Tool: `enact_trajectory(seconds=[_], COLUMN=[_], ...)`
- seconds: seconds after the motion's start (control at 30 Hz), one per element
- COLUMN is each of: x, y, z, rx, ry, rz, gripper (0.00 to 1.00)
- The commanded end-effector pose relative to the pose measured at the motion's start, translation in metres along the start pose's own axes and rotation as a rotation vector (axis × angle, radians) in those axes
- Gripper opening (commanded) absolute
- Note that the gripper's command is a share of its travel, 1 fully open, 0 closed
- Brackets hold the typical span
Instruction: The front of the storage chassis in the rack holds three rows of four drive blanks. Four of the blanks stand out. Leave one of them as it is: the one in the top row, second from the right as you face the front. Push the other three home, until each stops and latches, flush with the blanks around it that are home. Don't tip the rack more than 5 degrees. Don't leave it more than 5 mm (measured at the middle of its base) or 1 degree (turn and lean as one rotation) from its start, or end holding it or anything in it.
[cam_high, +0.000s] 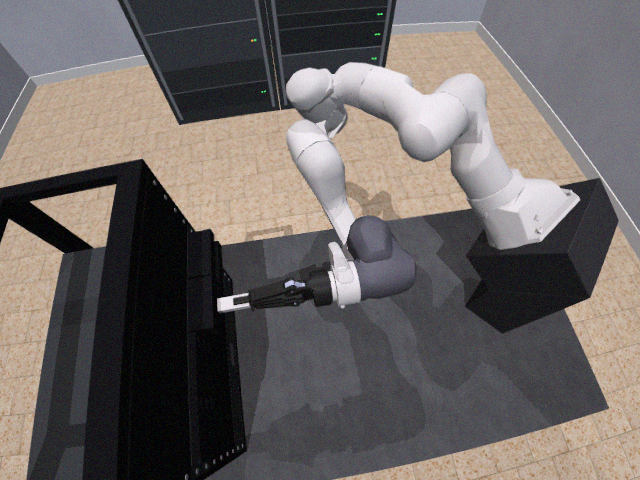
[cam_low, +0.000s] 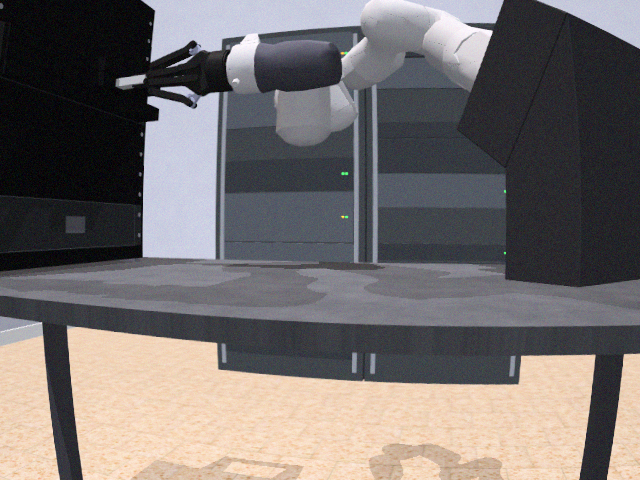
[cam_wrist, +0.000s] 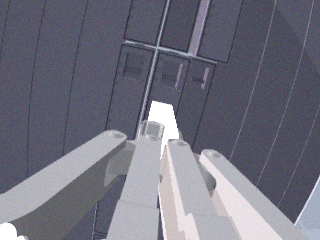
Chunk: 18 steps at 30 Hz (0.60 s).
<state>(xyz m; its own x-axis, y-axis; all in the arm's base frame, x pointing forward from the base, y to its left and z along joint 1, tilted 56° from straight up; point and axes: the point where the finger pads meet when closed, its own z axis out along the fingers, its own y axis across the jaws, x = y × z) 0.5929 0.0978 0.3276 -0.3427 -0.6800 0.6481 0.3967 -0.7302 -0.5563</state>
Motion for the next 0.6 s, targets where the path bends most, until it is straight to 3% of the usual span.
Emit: enact_trajectory(seconds=[0.0, 0.57], x=[-0.0013, -0.0023], y=[0.0015, 0.0022], z=[0.0029, 0.0116], rx=[-0.003, -0.003], ry=[-0.004, -0.004], rz=[0.003, 0.003], gripper=[0.00, 0.00])
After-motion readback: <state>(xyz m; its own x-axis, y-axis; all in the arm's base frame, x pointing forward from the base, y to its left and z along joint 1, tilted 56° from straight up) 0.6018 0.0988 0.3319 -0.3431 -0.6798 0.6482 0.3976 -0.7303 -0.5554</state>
